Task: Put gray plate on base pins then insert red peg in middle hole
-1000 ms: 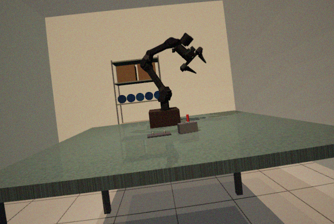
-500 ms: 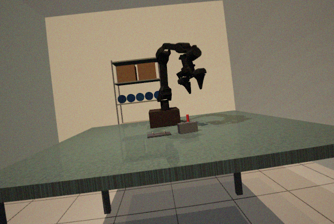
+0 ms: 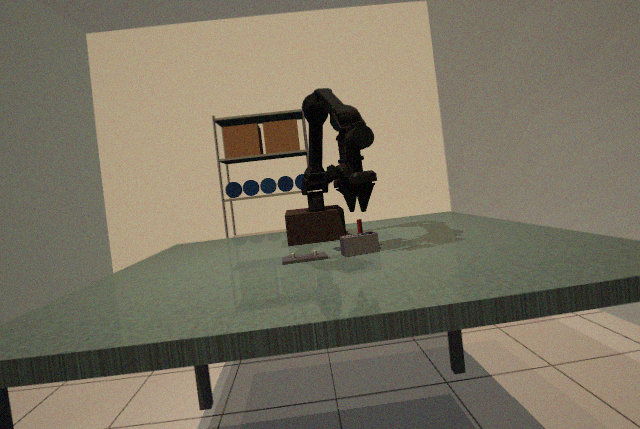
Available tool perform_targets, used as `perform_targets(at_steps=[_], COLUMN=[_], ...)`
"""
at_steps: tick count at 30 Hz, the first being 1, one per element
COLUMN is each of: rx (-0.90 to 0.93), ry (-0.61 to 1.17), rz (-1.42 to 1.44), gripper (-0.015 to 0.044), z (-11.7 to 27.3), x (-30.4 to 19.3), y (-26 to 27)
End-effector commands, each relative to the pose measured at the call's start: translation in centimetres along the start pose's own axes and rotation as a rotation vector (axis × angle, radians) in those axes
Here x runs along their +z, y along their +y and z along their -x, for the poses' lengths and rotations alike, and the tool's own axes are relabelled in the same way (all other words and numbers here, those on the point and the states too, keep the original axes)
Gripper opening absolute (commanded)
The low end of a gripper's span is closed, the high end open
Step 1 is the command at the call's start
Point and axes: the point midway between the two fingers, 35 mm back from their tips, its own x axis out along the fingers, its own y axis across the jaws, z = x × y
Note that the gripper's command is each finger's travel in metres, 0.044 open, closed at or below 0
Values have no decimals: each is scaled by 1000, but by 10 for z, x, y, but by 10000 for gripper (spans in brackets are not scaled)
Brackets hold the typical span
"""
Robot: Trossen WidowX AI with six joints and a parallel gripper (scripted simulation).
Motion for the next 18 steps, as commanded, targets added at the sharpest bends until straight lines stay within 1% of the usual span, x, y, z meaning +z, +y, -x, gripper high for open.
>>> perform_targets(at_steps=[1,4,7,18], rx=[-34,-34,-35,-35], ry=[-6,-6,-6,-6], rz=[-7,-7,-7,-7], gripper=[440,440,440,440], z=[-30,-31,-43,-59], x=[0,0,3,3], y=[-5,-6,-9,-9])
